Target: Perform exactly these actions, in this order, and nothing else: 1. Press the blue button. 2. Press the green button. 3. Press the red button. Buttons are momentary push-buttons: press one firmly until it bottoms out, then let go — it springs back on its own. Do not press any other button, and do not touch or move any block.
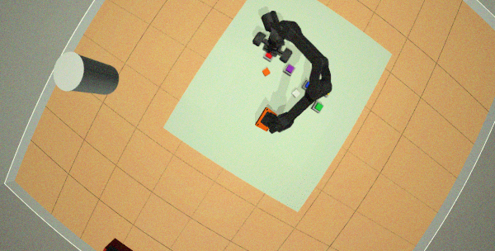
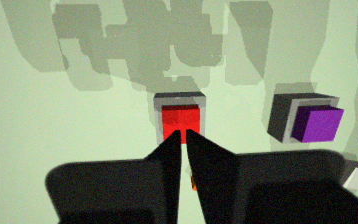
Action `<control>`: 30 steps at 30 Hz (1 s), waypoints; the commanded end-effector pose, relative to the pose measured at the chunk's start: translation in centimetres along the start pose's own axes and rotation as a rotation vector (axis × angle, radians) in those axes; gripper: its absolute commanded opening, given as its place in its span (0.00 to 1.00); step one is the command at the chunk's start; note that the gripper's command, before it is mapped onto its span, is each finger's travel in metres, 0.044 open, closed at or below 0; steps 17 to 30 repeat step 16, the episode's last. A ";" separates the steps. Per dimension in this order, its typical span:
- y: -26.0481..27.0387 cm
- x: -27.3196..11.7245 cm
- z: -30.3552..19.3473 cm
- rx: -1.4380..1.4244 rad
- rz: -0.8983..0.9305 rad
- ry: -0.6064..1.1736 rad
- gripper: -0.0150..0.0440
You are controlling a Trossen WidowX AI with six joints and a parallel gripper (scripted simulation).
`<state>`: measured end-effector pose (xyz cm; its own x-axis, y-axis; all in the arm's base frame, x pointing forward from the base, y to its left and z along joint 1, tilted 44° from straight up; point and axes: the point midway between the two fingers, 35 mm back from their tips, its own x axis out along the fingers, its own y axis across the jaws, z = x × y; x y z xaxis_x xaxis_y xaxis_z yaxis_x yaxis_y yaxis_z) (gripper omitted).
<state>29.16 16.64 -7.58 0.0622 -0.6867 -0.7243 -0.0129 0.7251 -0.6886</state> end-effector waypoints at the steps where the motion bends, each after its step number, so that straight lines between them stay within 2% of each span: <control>1: 0.0 -1.2 0.0 0.005 0.005 0.000 0.29; 2: 0.0 -1.2 0.0 0.005 0.005 0.000 0.29; 4: 0.5 -2.0 -0.6 0.005 0.007 0.000 0.38; 9: 3.3 -7.2 -5.1 0.002 0.010 0.003 0.60; 15: 3.4 -7.4 -5.3 0.002 0.010 0.003 0.87; 30: 3.4 -7.4 -5.3 0.002 0.010 0.003 0.87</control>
